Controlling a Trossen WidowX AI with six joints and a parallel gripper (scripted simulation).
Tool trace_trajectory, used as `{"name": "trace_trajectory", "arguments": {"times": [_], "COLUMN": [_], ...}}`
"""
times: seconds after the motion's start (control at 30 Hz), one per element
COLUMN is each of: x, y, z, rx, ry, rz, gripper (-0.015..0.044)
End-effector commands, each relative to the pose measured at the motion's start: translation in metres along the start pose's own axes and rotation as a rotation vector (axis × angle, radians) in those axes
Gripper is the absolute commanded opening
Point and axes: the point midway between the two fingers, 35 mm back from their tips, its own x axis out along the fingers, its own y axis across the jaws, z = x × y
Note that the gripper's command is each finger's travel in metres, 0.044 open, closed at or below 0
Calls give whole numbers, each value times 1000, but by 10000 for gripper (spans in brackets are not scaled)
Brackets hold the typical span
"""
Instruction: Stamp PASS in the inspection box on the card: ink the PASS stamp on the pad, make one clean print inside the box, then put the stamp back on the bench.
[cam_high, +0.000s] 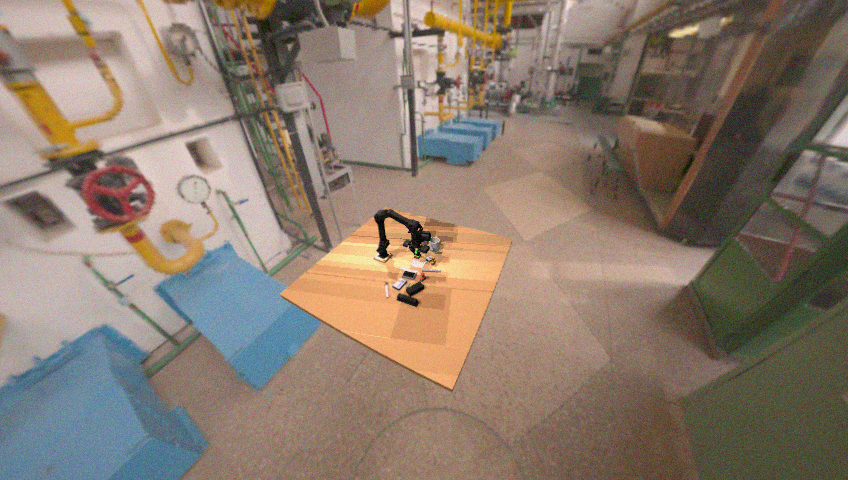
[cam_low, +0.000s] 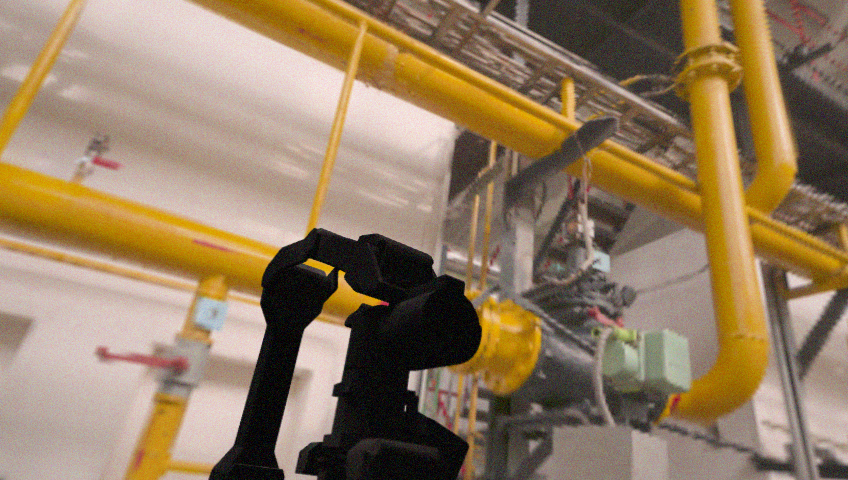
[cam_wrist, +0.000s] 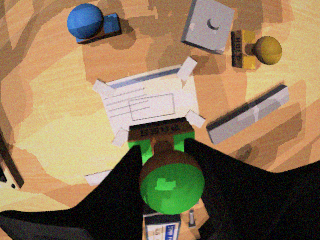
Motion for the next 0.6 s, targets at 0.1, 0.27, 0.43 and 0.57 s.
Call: {"name": "trace_trajectory", "arguments": {"times": [0.1, 0.27, 0.43, 0.57], "x": [5, 9, 12, 15], "y": [-1, -1, -1, -1], "z": [0, 0, 0, 0], "rx": [-4, -4, -4, -4], "ry": [3, 3, 3, 2], "rz": [-1, -1, -1, -1], "gripper": [0, 0, 0, 0]}}
